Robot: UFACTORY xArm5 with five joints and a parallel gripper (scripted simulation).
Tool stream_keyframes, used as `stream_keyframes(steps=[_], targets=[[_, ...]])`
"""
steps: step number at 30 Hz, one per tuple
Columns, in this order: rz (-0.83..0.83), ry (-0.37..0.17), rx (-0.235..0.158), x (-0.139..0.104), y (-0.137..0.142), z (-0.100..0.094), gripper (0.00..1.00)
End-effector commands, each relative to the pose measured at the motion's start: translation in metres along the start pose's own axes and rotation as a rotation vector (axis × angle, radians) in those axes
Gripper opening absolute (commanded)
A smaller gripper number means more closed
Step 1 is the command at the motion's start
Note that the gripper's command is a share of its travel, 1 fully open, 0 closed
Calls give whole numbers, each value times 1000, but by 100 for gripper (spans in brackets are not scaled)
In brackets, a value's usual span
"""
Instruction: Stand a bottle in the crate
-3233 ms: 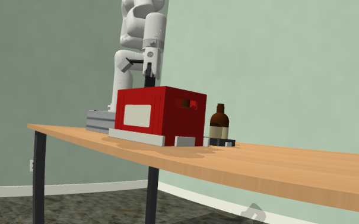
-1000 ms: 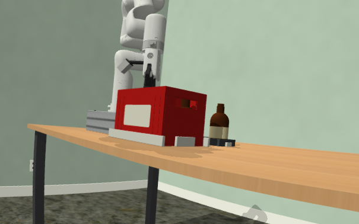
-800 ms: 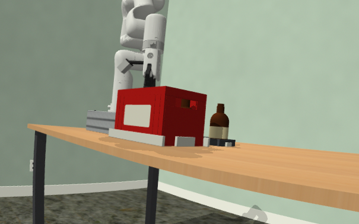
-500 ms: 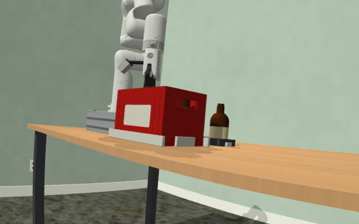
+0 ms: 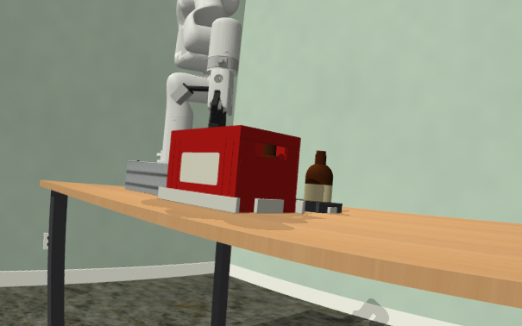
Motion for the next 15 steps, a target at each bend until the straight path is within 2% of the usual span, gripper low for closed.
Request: stream_keyframes(steps=[1, 15], targets=[[0, -1, 4, 0, -1, -7, 65], [0, -1, 4, -1, -1, -34, 65]])
Point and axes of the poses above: the point where the finger pads meet when closed, its own z axis out along the fingers, its own y axis across the jaws, x = y × z, the point moved 3 cm from there along -z, back along the fingers, and after that the axes turned 8 degrees about -z, right-handed, at the moved point
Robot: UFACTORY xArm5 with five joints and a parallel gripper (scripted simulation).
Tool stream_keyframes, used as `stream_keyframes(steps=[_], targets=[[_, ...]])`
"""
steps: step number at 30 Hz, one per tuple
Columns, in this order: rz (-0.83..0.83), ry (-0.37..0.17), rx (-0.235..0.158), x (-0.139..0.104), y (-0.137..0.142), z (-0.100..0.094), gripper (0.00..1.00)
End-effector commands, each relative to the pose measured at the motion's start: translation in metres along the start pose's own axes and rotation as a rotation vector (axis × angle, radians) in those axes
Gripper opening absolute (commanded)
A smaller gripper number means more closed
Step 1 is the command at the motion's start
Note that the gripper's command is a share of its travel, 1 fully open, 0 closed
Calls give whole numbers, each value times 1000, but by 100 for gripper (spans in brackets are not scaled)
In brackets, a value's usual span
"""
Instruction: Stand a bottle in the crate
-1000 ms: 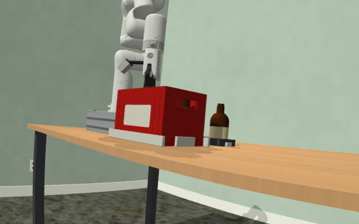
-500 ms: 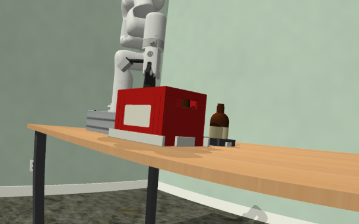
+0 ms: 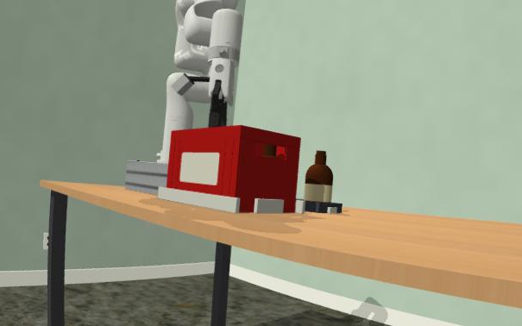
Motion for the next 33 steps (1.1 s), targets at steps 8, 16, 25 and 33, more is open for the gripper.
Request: stream_keyframes(steps=[8, 16, 25, 33], targets=[[0, -1, 4, -1, -1, -30, 65], [0, -1, 4, -1, -1, -42, 65], [0, -1, 4, -1, -1, -52, 65], [0, -1, 4, -1, -1, -53, 65]])
Point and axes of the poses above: the point where the finger pads meet when closed, its own z axis out along the fingers, its own y axis across the jaws, x = y × z, the point moved 3 cm from there along -z, back along the fingers, and after that the axes turned 8 degrees about -z, right-handed, at the moved point
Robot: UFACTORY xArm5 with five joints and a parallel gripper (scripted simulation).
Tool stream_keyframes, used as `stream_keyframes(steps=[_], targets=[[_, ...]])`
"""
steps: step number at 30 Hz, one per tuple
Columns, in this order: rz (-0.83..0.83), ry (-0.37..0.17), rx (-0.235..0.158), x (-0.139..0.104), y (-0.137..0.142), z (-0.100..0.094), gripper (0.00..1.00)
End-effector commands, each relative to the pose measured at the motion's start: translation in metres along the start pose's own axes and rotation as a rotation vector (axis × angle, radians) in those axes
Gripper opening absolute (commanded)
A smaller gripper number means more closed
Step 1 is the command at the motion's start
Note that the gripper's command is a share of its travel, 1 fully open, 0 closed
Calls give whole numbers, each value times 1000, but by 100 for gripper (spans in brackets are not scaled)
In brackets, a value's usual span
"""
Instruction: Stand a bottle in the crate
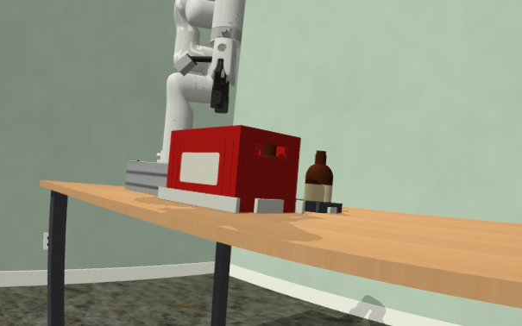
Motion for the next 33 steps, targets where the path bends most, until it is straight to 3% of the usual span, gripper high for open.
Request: stream_keyframes(steps=[1, 2, 3, 33], targets=[[0, -1, 4, 0, -1, -2, 65], [0, -1, 4, 0, -1, -2, 65], [0, -1, 4, 0, -1, -2, 0], [0, -1, 4, 0, -1, -2, 0]])
Point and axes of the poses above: the point where the finger pads meet when closed, its own z axis out along the fingers, its own y axis across the jaws, x = y × z, the point moved 3 cm from there along -z, back along the fingers, and after that the axes turned 8 degrees about -z, right-handed, at the moved point
